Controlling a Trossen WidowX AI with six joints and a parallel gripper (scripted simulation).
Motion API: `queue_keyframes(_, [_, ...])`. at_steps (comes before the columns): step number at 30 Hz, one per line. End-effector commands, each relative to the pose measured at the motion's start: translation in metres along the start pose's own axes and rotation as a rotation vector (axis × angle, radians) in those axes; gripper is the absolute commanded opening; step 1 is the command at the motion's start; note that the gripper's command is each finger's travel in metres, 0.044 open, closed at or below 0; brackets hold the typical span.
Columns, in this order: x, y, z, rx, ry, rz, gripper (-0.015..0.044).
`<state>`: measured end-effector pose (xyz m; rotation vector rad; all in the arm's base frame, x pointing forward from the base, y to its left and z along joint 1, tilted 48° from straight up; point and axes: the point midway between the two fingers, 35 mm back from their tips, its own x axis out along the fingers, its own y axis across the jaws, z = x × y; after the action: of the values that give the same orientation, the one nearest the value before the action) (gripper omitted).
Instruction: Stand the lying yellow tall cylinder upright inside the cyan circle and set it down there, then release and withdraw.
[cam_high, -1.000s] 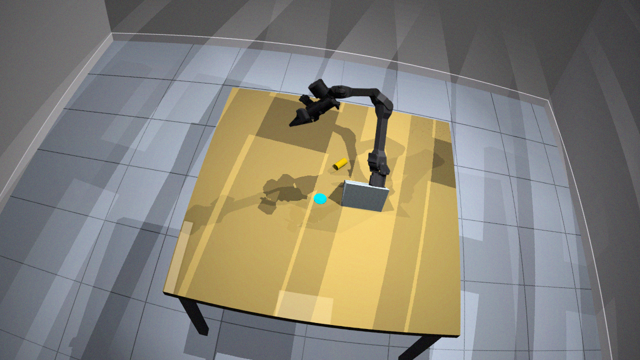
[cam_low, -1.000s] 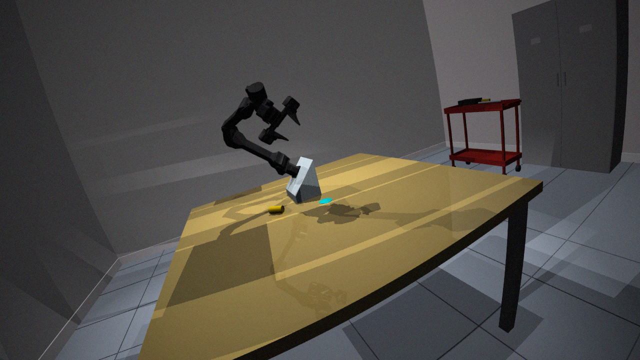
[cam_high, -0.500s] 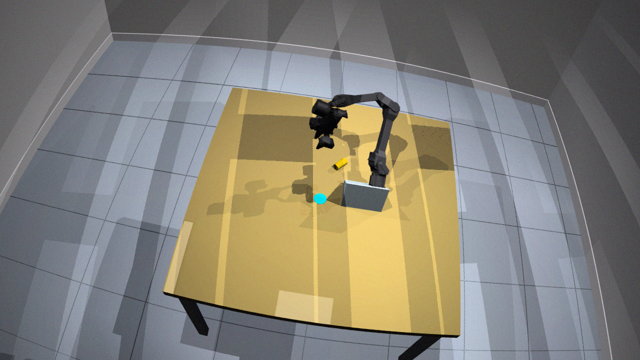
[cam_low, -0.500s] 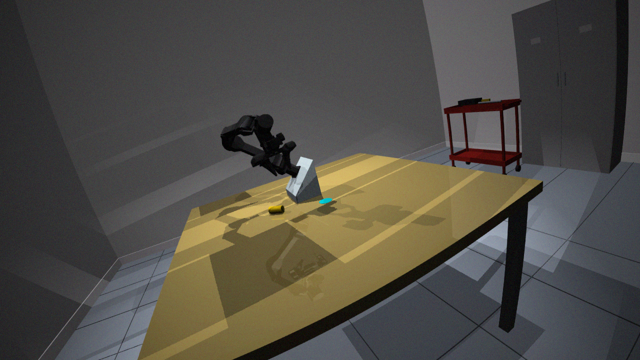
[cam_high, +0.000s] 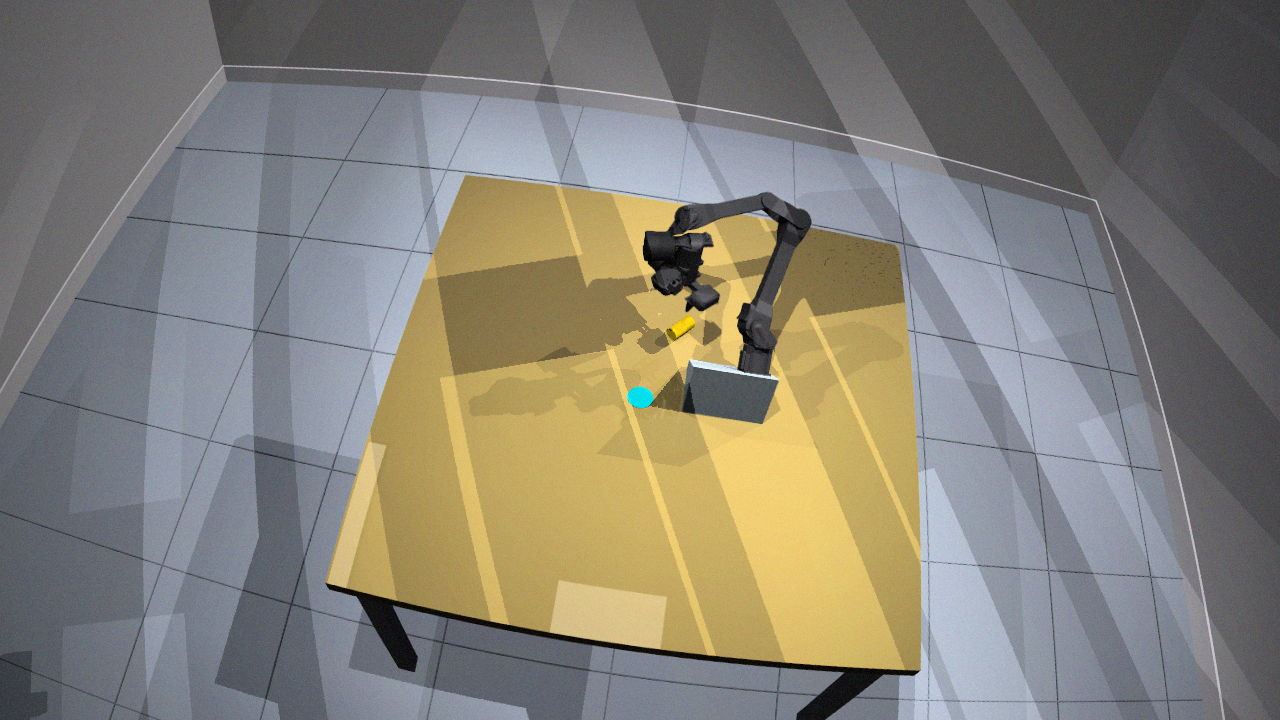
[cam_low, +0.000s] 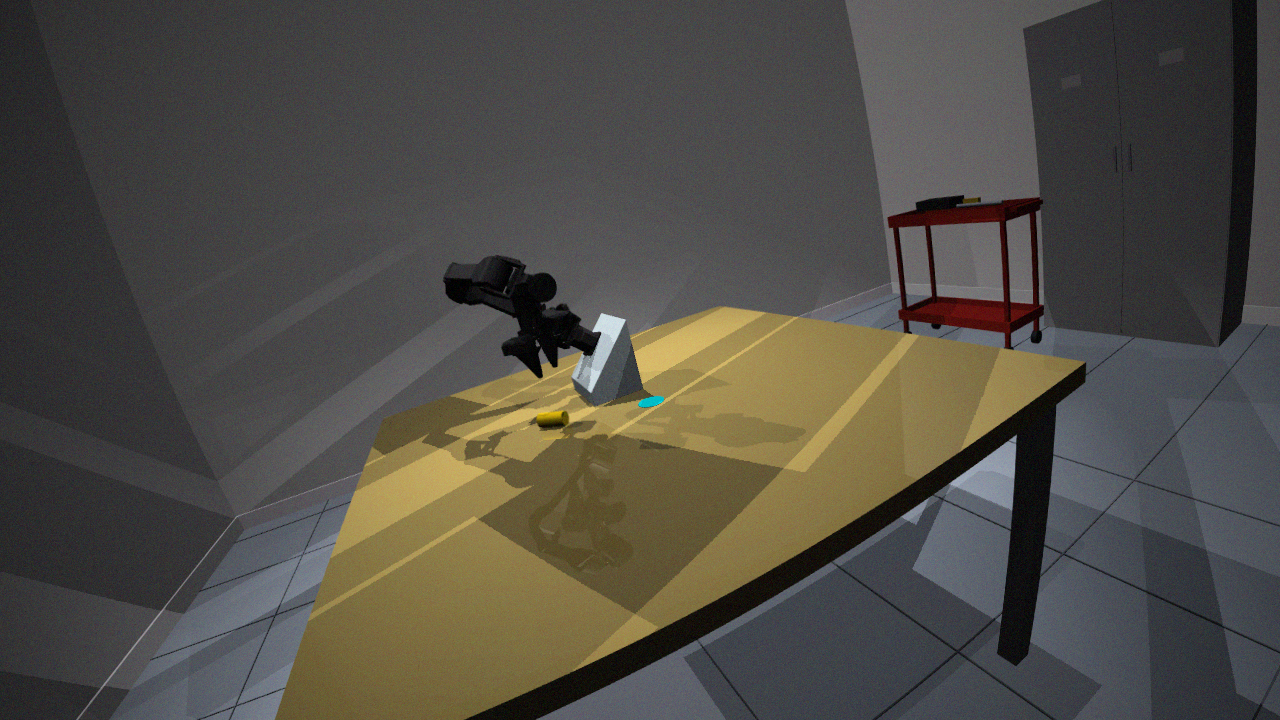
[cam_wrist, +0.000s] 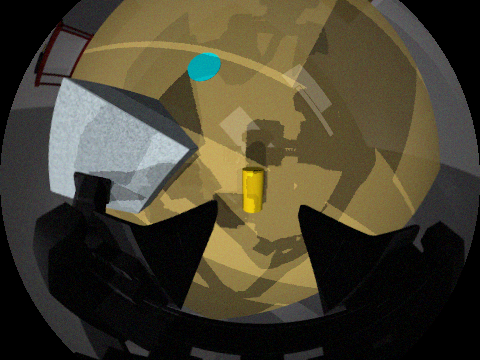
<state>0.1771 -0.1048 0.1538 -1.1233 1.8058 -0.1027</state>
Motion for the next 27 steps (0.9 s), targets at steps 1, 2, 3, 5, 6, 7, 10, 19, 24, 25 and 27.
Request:
queue_keyframes(1, [0.003, 0.003, -0.006, -0.042, 0.021, 0.006, 0.0309])
queue_keyframes(2, [0.003, 0.003, -0.006, -0.042, 0.021, 0.006, 0.0309])
queue_keyframes(3, [0.003, 0.003, -0.006, -0.042, 0.021, 0.006, 0.0309])
queue_keyframes(5, [0.008, 0.003, -0.005, -0.042, 0.018, 0.009, 0.0309])
queue_keyframes(6, [0.014, 0.003, -0.003, -0.042, 0.015, 0.013, 0.0309])
queue_keyframes(7, [0.023, 0.003, -0.001, -0.042, 0.012, 0.016, 0.0309])
queue_keyframes(10, [0.047, 0.002, 0.001, -0.041, 0.004, 0.021, 0.0309])
queue_keyframes(19, [0.111, 0.003, -0.009, -0.041, 0.023, 0.002, 0.0309])
queue_keyframes(24, [0.112, 0.003, -0.01, -0.041, 0.024, 0.002, 0.0309])
queue_keyframes(25, [0.112, 0.003, -0.01, -0.041, 0.024, 0.002, 0.0283])
queue_keyframes(27, [0.112, 0.003, -0.01, -0.041, 0.024, 0.002, 0.0231])
